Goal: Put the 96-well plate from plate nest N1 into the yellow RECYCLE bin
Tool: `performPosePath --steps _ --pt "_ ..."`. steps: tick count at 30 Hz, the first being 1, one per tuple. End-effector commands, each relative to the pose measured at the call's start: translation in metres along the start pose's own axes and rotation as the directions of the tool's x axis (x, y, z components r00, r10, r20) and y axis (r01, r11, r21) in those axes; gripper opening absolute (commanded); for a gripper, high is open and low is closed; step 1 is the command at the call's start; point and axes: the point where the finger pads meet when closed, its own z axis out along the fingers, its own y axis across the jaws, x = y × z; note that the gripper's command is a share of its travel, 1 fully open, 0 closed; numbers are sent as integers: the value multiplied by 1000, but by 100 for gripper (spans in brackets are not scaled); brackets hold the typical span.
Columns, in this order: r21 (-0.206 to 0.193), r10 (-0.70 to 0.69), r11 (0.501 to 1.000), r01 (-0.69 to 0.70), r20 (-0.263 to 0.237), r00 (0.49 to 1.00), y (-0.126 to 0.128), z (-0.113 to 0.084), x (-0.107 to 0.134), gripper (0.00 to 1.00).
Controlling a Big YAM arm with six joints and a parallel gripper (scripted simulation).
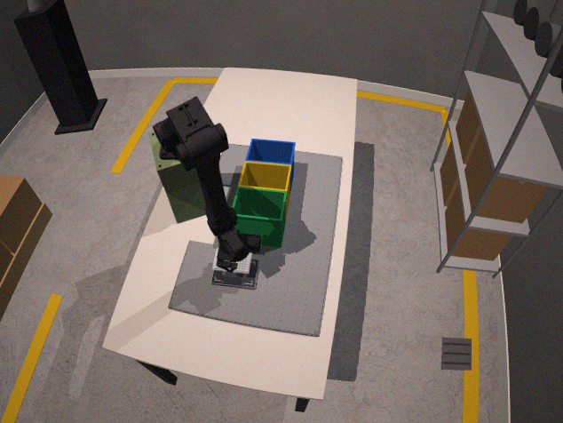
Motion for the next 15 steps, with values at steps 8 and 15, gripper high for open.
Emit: performPosePath --steps 8,15 --pt "-24 2 1000 -2 -22 1000 12 -9 7 0" --pt "2 1 1000 -1 3 1000 2 -30 -4 0"
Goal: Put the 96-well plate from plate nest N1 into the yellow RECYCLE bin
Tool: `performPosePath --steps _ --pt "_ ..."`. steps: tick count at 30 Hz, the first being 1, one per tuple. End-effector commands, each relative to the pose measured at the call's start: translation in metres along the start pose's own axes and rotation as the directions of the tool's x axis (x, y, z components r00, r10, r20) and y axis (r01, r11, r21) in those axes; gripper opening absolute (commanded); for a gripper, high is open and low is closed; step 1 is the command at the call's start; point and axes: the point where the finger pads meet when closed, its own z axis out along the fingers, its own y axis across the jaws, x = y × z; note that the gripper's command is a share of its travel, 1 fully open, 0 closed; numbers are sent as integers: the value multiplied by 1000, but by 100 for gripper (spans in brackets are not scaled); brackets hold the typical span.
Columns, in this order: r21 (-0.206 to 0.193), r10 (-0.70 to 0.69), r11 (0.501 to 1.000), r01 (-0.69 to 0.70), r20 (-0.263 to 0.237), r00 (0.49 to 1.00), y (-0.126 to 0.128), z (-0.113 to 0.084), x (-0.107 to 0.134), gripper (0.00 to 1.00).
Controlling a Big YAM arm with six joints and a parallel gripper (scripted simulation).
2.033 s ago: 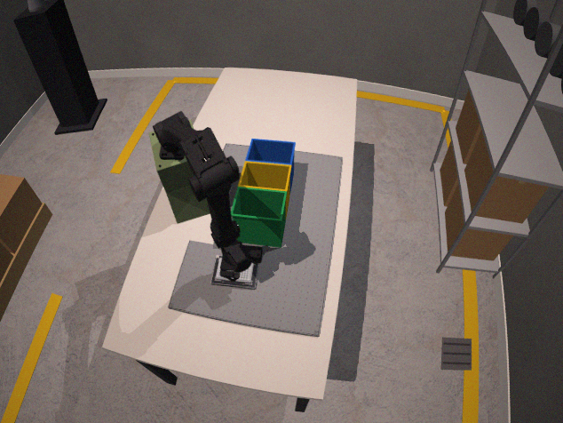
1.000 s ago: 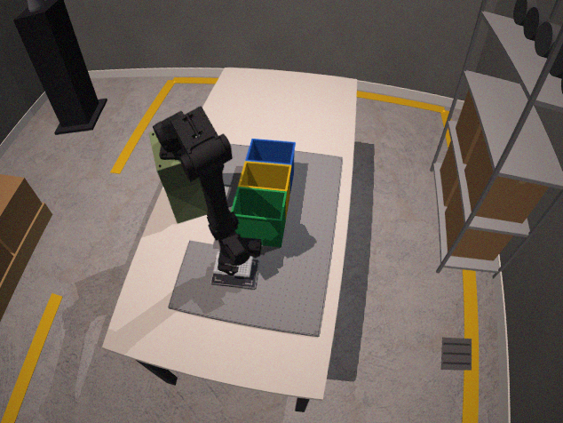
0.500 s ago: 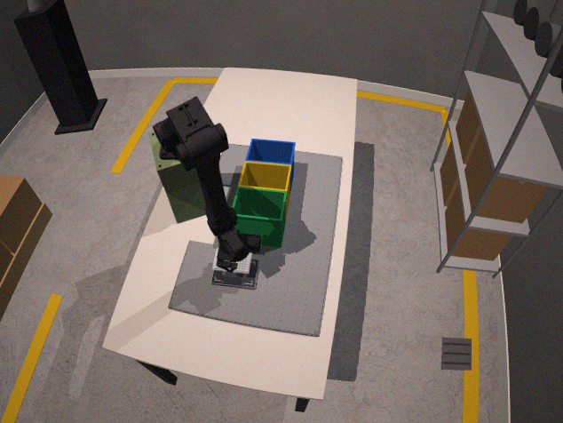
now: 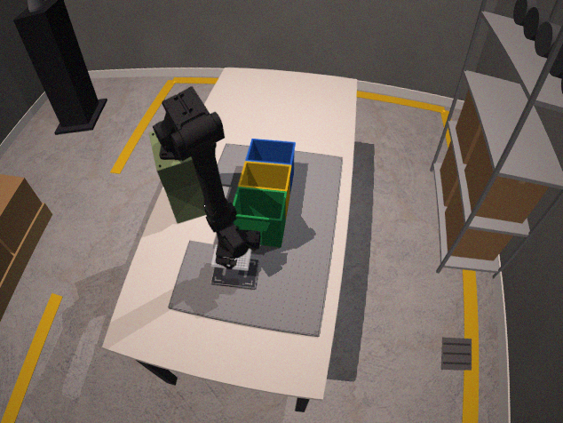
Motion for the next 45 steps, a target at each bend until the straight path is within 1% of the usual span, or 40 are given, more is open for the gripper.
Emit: performPosePath --steps 1,7,9,10,11,12,24,26,27,28,29,41,43,44,45 --pt "5 3 1000 -3 5 1000 0 -11 -4 0" --pt "5 0 1000 0 6 1000 1 -21 -5 0" --pt "5 0 1000 0 6 1000 1 -21 -5 0" --pt "-19 3 1000 -3 -18 1000 9 -13 5 0" --pt "1 6 1000 -6 0 1000 1 -22 -1 0" --pt "6 5 1000 -6 5 1000 -1 -26 -3 0" --pt "7 0 1000 0 7 1000 0 -45 -6 0" --pt "7 0 1000 0 7 1000 0 -45 -6 0" --pt "-16 3 1000 -3 -15 1000 7 -38 4 0" --pt "5 6 1000 -6 2 1000 0 -47 -2 0" --pt "8 5 1000 -5 6 1000 -1 -50 -4 0" --pt "7 1 1000 -1 7 1000 0 -70 -5 0" --pt "7 1 1000 -1 7 1000 0 -70 -5 0" --pt "-11 4 1000 -4 -12 1000 4 -64 2 0" --pt "9 7 1000 -7 6 1000 -2 -73 -4 0"
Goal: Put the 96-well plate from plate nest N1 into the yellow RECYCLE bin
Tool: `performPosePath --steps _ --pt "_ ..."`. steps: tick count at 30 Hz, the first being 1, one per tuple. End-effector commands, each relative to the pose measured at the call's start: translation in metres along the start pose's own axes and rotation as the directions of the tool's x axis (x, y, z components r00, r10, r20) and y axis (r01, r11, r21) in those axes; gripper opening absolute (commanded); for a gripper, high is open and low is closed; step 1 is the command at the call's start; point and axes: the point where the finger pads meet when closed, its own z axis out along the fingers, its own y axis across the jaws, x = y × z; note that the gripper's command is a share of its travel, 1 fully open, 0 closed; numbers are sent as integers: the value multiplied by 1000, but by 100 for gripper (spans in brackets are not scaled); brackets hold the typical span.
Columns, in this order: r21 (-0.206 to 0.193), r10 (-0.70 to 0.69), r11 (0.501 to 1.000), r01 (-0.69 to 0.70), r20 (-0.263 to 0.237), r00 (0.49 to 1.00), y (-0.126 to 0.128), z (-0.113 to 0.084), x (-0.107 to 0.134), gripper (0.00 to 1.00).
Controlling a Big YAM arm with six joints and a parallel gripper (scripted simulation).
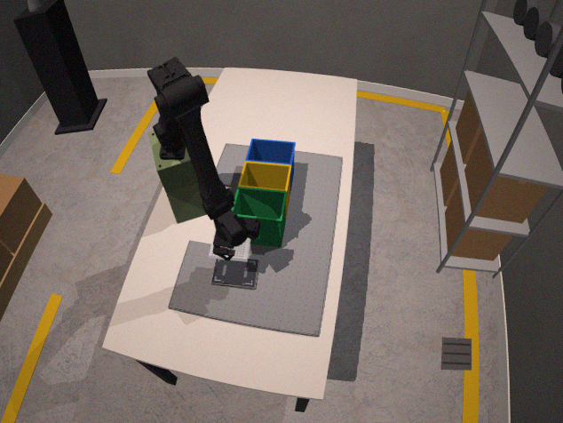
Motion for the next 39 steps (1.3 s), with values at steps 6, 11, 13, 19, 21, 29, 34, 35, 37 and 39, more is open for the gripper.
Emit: performPosePath --steps 6,11,13,19,21,29,34,35,37,39 --pt "3 2 1000 -2 4 1000 1 -17 -4 0" --pt "-1 1 1000 -1 0 1000 3 -25 -2 0" --pt "-1 1 1000 -1 1 1000 4 -28 -2 0" --pt "0 4 1000 -4 0 1000 2 -35 -1 0" --pt "2 2 1000 -2 3 1000 1 -38 -4 0" --pt "0 0 1000 0 2 1000 3 -52 -2 0" --pt "-15 6 1000 -6 -16 1000 5 -48 3 0" --pt "-15 5 1000 -6 -15 1000 5 -48 3 0" --pt "5 1 1000 -1 3 1000 -3 -51 -3 0" --pt "5 1 1000 -1 3 1000 -3 -51 -3 0"
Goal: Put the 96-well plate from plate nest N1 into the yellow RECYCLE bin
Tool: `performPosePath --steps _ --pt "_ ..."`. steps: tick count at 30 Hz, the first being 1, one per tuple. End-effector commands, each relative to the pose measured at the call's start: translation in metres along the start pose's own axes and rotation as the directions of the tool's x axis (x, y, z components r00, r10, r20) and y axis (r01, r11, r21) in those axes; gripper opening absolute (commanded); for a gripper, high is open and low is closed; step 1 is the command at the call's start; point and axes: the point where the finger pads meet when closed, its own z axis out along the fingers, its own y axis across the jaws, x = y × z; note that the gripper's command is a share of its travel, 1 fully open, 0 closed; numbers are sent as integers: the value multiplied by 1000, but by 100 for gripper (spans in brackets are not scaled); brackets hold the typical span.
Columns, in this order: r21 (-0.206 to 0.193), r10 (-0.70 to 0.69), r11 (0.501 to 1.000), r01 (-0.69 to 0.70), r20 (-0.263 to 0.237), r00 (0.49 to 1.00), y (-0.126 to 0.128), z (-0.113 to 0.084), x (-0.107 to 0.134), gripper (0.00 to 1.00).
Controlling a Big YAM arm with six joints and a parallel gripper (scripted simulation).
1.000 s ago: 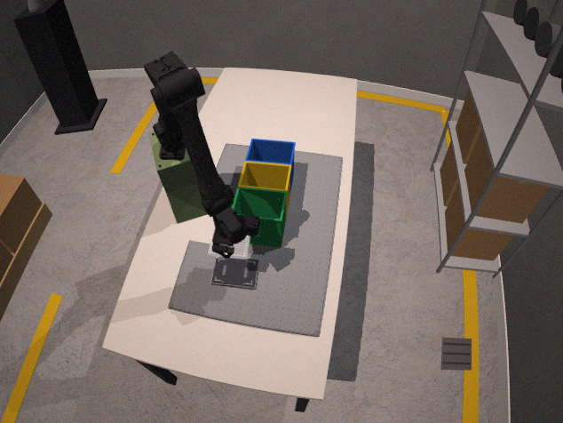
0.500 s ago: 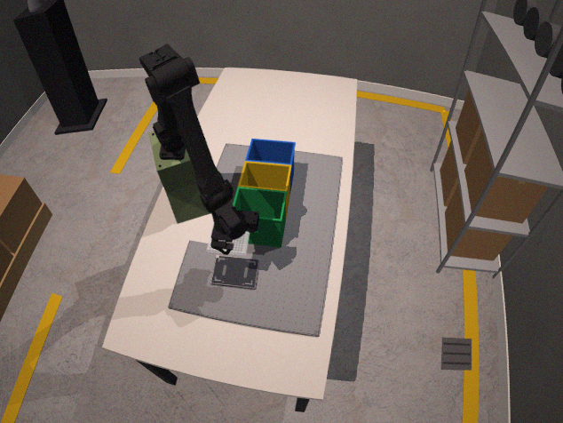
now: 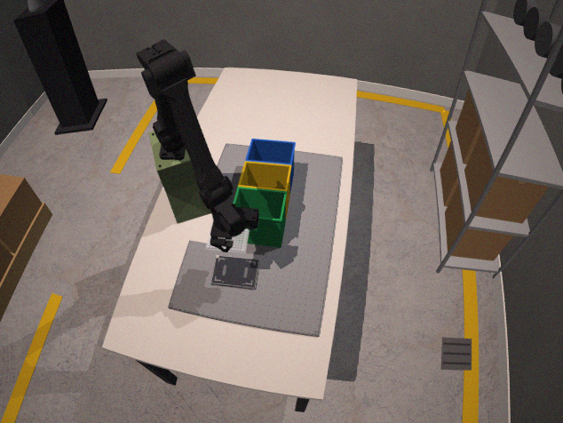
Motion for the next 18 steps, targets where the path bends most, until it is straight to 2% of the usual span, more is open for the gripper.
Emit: performPosePath --steps 1,13,14,18 --pt "8 2 1000 -2 6 1000 -4 -1 -3 0" --pt "8 2 1000 -2 6 1000 -4 -1 -3 0" --pt "4 35 999 -35 3 999 7 1 -3 0" --pt "9 43 999 -43 9 999 18 -1 -7 0"
